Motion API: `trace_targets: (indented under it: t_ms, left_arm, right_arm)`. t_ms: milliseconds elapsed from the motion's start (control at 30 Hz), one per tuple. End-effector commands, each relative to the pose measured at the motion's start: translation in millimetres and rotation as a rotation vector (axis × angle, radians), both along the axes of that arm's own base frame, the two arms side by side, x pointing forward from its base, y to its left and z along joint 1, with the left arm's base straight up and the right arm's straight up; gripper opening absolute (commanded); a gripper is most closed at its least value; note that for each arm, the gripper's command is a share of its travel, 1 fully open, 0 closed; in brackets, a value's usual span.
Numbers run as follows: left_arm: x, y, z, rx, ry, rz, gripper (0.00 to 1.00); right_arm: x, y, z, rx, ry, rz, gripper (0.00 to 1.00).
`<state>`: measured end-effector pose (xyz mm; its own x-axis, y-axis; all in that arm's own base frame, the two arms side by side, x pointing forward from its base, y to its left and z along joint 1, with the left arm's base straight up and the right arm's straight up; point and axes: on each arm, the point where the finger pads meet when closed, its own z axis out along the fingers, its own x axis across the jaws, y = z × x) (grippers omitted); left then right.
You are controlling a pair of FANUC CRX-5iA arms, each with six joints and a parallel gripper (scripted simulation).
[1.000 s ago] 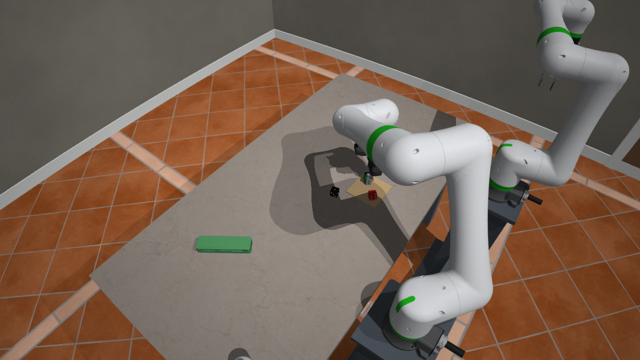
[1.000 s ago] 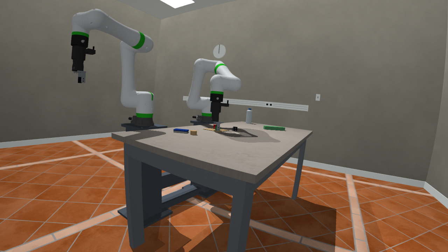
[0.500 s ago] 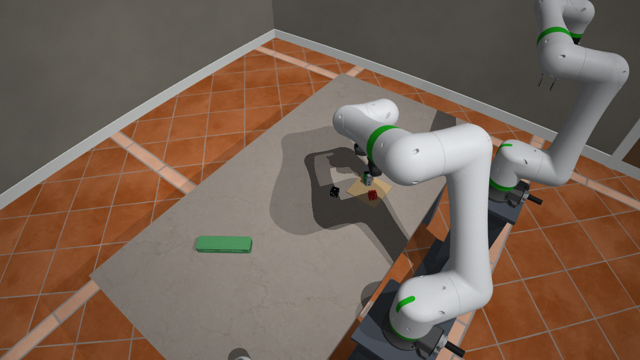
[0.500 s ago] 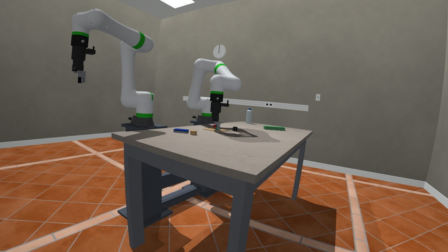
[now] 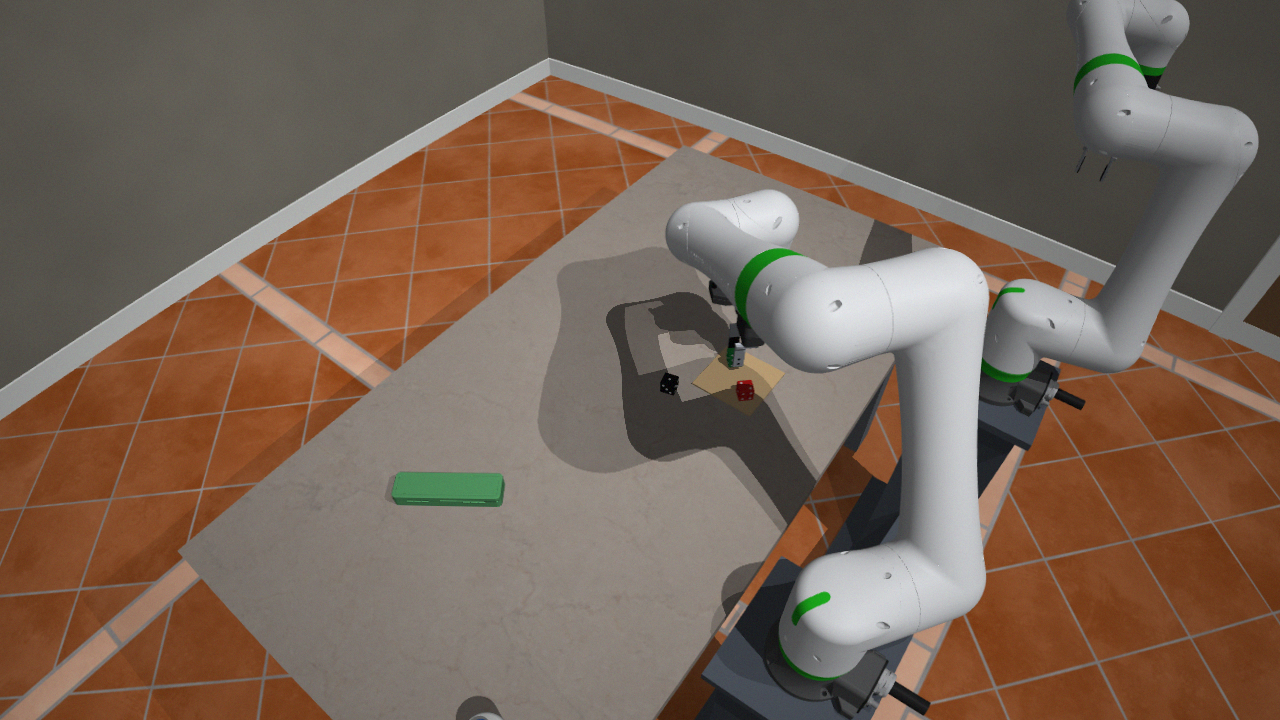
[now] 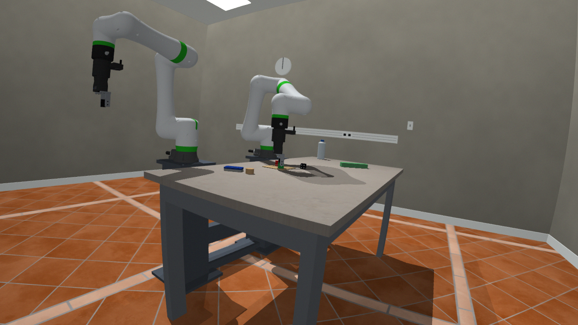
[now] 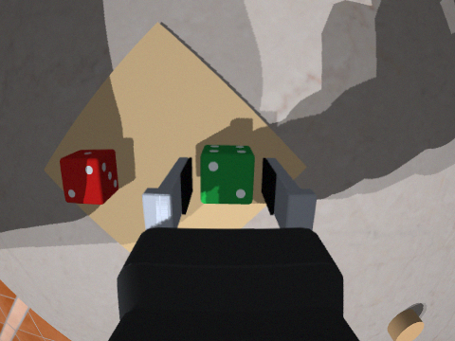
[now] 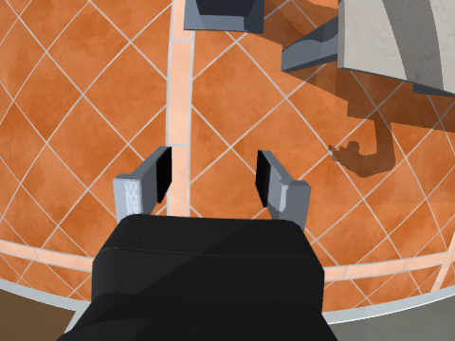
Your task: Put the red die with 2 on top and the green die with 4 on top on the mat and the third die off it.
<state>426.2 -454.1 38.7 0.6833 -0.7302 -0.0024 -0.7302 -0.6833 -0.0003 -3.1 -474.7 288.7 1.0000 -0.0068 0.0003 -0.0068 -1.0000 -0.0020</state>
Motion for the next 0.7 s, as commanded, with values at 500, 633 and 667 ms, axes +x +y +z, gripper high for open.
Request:
trace_targets:
  t_ms: [500,633,667]
  left_arm:
    - [0,-1,73.1,-0.002,-0.001,0.000,0.87]
    - [0,-1,74.8,-0.002,-0.001,0.000,0.87]
    - [0,-1,74.8,-0.002,-0.001,0.000,0.87]
  right_arm:
    - [0,0,0.9,-0.002,0.000,0.000,1.00]
    - [0,0,0.9,-0.002,0.000,0.000,1.00]
    - [0,0,0.9,-0.002,0.000,0.000,1.00]
